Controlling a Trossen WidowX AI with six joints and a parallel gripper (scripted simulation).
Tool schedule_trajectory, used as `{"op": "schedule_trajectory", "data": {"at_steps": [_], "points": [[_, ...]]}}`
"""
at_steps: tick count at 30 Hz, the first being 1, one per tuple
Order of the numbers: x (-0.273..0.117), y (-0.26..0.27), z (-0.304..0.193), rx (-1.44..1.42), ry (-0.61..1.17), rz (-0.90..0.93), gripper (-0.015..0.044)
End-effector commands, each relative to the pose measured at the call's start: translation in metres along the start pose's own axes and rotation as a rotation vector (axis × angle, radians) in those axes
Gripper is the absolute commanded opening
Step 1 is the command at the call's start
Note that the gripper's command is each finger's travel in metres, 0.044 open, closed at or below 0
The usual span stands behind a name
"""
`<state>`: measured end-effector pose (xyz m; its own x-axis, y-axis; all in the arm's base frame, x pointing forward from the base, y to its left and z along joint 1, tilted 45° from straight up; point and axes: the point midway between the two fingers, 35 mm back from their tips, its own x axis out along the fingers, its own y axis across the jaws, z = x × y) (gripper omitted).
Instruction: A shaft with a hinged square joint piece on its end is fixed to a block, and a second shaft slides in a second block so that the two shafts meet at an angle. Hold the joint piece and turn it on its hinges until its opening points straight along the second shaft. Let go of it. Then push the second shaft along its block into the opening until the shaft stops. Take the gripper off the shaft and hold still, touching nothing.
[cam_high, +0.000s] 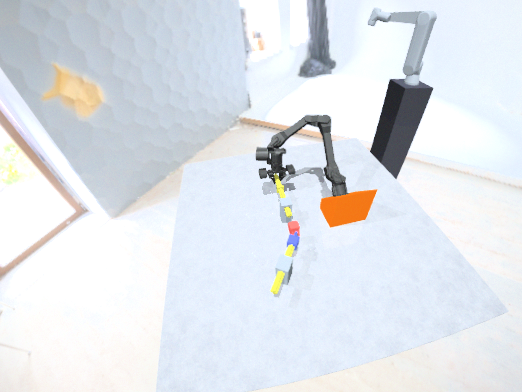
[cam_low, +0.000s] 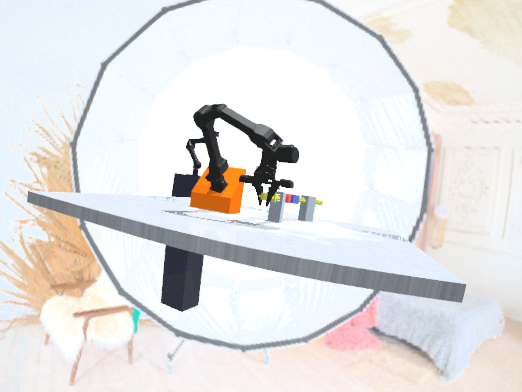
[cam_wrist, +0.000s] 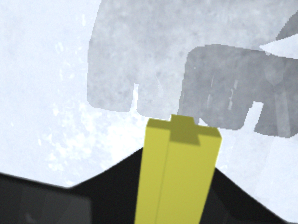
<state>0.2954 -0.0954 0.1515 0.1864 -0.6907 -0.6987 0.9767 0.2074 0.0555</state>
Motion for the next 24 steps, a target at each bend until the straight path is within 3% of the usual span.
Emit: {"op": "schedule_trajectory", "data": {"at_steps": [1,6,24], "points": [[0.000,0.000,0.000,-0.002,0.000,0.004,0.0047],[0.000,0.000,0.000,-0.002,0.000,0.004,0.0000],[0.001,0.000,-0.021,-0.003,0.004,-0.022,0.0000]]}}
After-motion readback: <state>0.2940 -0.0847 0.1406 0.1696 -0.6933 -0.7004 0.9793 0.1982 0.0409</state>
